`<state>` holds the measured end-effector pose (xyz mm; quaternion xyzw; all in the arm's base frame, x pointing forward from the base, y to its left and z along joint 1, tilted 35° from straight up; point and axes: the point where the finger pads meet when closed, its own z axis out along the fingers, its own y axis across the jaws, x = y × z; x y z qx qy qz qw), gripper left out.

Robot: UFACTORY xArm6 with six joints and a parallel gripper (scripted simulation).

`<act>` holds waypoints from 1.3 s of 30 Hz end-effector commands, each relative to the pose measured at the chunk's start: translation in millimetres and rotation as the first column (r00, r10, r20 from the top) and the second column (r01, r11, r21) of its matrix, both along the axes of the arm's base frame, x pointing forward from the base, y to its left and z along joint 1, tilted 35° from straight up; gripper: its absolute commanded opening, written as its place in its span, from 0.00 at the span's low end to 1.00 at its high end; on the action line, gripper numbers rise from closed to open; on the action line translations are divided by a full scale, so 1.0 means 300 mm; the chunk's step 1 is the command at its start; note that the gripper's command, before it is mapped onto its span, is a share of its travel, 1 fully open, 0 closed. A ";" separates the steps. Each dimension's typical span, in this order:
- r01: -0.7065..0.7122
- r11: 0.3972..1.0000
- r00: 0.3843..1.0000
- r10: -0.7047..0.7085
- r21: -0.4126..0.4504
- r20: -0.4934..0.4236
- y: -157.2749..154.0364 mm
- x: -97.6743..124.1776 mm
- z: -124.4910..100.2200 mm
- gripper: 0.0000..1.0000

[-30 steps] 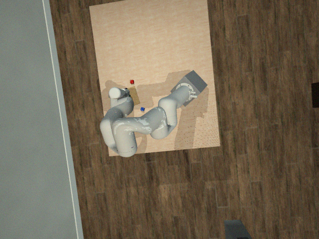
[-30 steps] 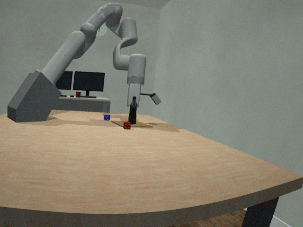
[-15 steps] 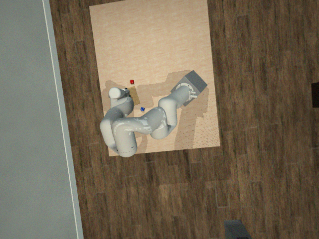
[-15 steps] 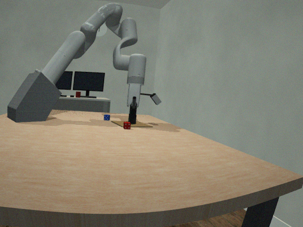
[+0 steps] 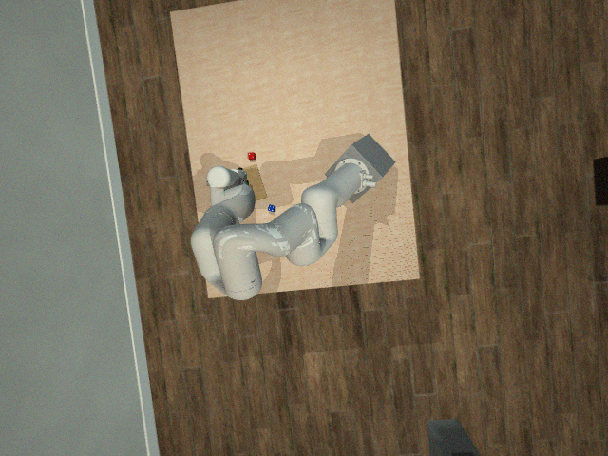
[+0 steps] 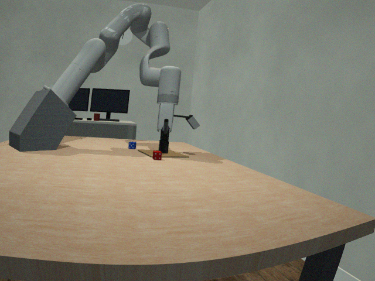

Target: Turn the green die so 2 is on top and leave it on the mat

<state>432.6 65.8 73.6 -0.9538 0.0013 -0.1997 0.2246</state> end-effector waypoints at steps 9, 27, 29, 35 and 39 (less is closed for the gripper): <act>0.001 1.000 1.000 -0.001 -0.001 0.003 -0.075 -0.063 0.145 0.21; 0.001 1.000 1.000 -0.001 -0.001 0.003 -0.141 -0.122 0.271 0.21; 0.000 1.000 1.000 0.000 -0.001 0.004 -0.141 -0.122 0.270 0.21; -0.092 0.995 0.994 0.094 -0.048 0.049 -0.121 -0.090 0.255 0.21; -0.100 0.994 0.993 0.102 -0.052 0.053 -0.120 -0.087 0.254 0.21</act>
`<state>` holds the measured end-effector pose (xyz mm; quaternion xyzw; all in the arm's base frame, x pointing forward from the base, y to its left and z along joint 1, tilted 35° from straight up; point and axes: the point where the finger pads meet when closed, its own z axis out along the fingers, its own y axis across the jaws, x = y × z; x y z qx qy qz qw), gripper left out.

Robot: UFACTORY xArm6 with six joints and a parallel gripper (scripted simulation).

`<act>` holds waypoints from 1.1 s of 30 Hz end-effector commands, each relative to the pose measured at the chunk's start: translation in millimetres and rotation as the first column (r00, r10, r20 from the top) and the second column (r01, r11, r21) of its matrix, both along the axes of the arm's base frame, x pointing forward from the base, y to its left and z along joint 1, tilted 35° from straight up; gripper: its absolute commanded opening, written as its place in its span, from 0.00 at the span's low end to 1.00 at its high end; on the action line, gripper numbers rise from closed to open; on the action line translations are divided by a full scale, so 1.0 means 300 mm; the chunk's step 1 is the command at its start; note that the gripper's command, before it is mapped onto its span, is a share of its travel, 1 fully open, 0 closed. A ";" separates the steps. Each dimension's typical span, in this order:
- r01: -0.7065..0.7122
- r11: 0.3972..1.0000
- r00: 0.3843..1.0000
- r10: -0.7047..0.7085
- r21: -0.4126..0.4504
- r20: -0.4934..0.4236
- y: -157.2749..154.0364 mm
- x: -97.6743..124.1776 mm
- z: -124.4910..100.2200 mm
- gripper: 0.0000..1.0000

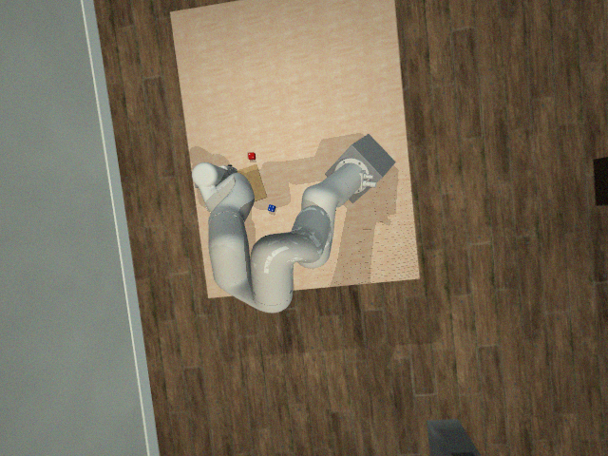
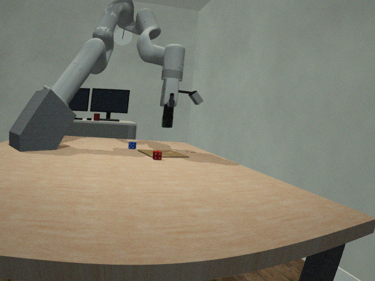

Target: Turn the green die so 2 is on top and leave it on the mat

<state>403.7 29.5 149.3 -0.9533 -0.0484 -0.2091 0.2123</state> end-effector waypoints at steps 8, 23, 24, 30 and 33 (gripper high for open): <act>-0.005 1.000 0.999 0.005 0.004 0.049 0.004 0.011 0.004 0.21; 0.095 0.992 0.946 -0.114 0.078 0.304 0.003 -0.002 -0.004 0.21; 0.103 0.991 0.937 -0.126 0.086 0.327 0.002 -0.003 -0.005 0.21; 0.131 0.984 0.898 -0.168 0.118 0.406 0.005 -0.007 -0.010 0.21; 0.134 0.983 0.893 -0.173 0.122 0.415 0.005 -0.008 -0.011 0.21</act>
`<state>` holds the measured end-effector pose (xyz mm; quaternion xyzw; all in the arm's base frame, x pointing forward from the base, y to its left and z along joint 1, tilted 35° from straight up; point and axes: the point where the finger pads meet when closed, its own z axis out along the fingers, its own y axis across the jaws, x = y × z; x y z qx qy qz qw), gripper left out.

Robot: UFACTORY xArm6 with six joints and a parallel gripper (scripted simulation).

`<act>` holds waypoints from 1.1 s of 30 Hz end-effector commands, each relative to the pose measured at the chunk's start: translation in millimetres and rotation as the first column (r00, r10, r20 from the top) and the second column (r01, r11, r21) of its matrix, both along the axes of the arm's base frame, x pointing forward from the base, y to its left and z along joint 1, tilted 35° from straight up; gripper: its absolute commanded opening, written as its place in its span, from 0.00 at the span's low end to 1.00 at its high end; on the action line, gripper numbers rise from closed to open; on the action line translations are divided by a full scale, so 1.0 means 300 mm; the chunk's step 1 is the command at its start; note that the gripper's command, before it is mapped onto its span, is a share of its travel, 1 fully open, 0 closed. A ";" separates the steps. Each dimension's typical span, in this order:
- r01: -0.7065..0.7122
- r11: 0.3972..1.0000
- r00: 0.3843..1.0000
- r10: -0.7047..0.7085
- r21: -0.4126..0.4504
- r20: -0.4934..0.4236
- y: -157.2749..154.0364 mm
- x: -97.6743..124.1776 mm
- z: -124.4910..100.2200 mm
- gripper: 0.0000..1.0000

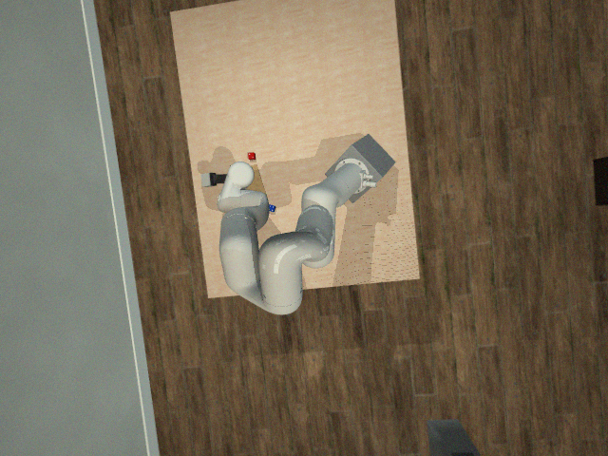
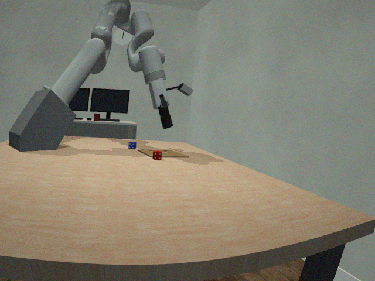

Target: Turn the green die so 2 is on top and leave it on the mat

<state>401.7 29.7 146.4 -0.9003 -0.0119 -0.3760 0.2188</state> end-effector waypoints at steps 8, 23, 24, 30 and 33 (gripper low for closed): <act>0.090 0.994 0.956 -0.105 0.067 0.273 0.003 -0.005 -0.003 0.21; 0.174 0.970 0.822 -0.238 0.169 0.518 0.003 -0.012 -0.008 0.21; 0.177 0.968 0.810 -0.246 0.178 0.532 0.005 -0.011 -0.010 0.21; 0.195 0.959 0.763 -0.279 0.204 0.584 0.002 -0.014 -0.012 0.21; 0.197 0.958 0.756 -0.283 0.206 0.590 0.000 -0.015 -0.012 0.21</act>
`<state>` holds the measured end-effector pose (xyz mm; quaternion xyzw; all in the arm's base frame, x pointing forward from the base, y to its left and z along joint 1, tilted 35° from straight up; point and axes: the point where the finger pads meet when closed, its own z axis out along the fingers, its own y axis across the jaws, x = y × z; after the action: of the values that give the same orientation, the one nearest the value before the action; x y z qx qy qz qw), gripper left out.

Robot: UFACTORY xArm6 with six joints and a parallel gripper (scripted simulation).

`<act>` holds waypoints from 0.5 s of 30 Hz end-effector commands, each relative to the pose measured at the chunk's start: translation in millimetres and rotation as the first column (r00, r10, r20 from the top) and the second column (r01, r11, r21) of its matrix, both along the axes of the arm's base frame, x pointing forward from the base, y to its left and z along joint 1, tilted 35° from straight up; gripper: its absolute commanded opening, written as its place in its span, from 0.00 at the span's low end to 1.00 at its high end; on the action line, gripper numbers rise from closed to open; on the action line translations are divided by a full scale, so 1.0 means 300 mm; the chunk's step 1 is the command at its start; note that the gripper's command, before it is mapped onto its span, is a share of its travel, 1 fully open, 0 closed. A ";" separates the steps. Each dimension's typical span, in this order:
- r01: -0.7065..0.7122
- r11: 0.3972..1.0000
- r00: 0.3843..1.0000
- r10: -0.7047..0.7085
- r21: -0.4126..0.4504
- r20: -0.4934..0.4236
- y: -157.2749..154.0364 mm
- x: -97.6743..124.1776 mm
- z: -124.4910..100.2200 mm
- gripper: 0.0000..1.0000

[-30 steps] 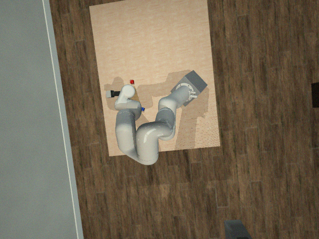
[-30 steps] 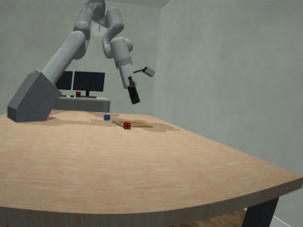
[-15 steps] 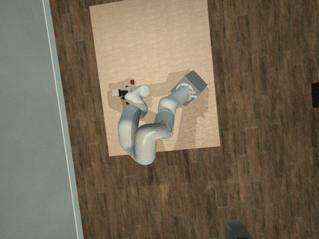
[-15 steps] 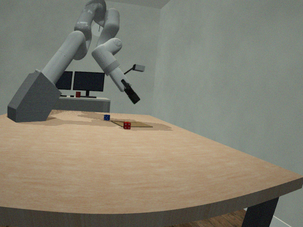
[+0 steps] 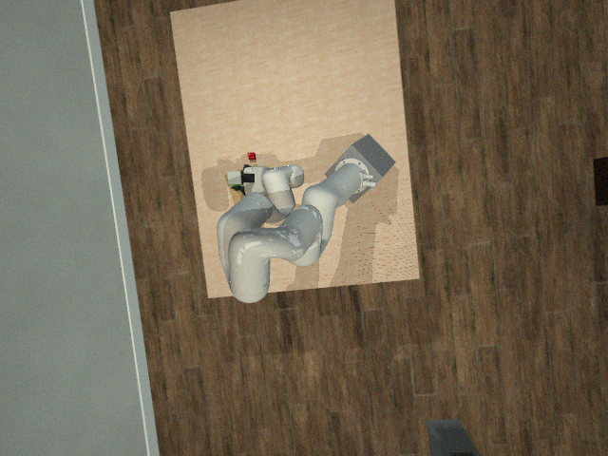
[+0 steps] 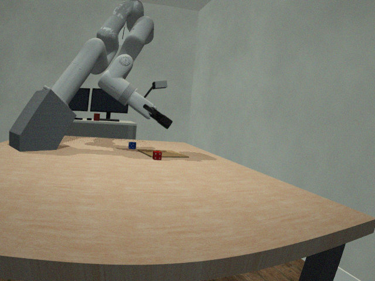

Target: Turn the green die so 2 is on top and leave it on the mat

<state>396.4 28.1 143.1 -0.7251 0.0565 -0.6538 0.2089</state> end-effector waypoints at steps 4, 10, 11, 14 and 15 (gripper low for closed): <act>0.011 1.000 0.998 -0.012 0.012 0.055 0.005 0.003 -0.001 0.21; 0.011 1.000 0.998 -0.012 0.012 0.055 0.007 0.004 -0.005 0.21; 0.011 1.000 0.998 -0.012 0.012 0.055 0.008 0.006 -0.007 0.21; 0.011 1.000 0.998 -0.012 0.012 0.055 0.014 0.011 -0.019 0.21; 0.011 1.000 0.998 -0.012 0.012 0.055 0.017 0.014 -0.024 0.21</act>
<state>398.4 31.1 139.8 -0.7056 0.0586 -0.6739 0.2111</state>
